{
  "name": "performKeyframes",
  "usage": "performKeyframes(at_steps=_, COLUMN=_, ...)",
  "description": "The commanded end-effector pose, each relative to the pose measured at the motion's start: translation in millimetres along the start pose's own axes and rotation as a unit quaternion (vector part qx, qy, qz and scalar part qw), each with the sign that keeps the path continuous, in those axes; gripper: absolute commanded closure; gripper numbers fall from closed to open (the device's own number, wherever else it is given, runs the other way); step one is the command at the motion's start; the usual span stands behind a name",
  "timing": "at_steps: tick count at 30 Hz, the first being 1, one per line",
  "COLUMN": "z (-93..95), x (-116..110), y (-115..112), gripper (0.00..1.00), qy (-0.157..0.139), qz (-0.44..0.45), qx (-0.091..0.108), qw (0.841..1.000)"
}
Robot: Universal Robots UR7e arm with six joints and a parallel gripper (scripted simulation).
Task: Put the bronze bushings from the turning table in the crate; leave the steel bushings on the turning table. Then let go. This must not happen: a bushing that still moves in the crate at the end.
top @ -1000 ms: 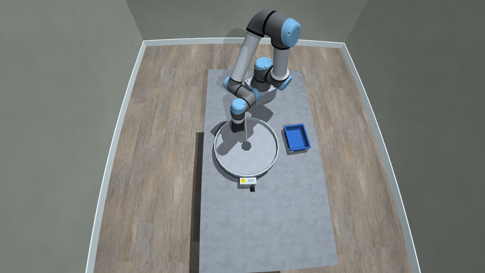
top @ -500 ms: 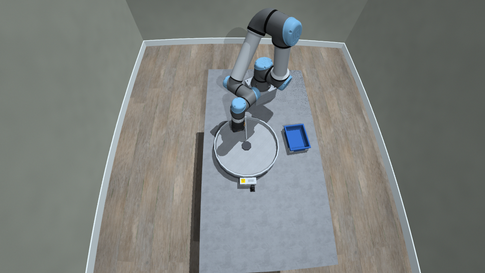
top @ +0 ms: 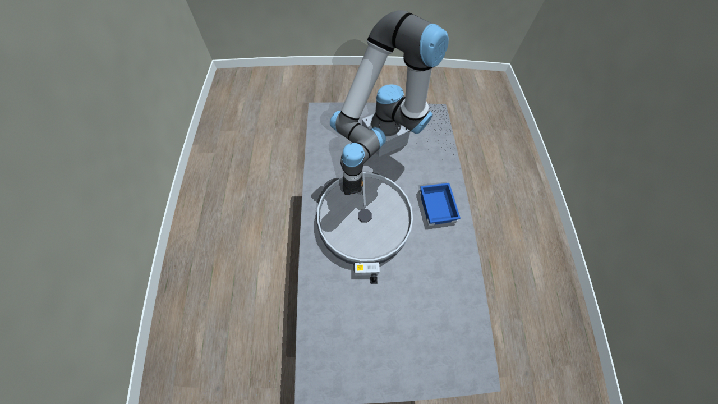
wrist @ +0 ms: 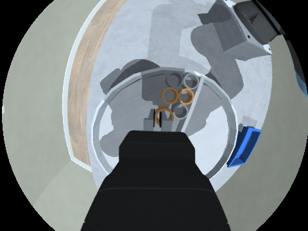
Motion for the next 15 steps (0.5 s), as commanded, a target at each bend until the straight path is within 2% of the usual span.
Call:
performKeyframes(at_steps=1, z=-1.2, x=-0.1, y=-0.2, gripper=1.0, qy=0.0, qz=0.0, qx=0.0, qw=1.0)
performKeyframes(at_steps=8, z=-1.2, x=-0.1, y=-0.2, gripper=1.0, qy=0.0, qz=0.0, qx=0.0, qw=1.0)
performKeyframes(at_steps=15, z=-8.7, x=-0.2, y=-0.2, gripper=1.0, qy=0.0, qz=0.0, qx=0.0, qw=1.0)
Point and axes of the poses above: the point where the finger pads meet when closed, its own z axis out along the fingers, its own y axis across the jaws, x = y × z, the point moved 4 cm from there along -z, back along the fingers, and after that the axes turned 9 degrees about z, right-handed, at the moved point
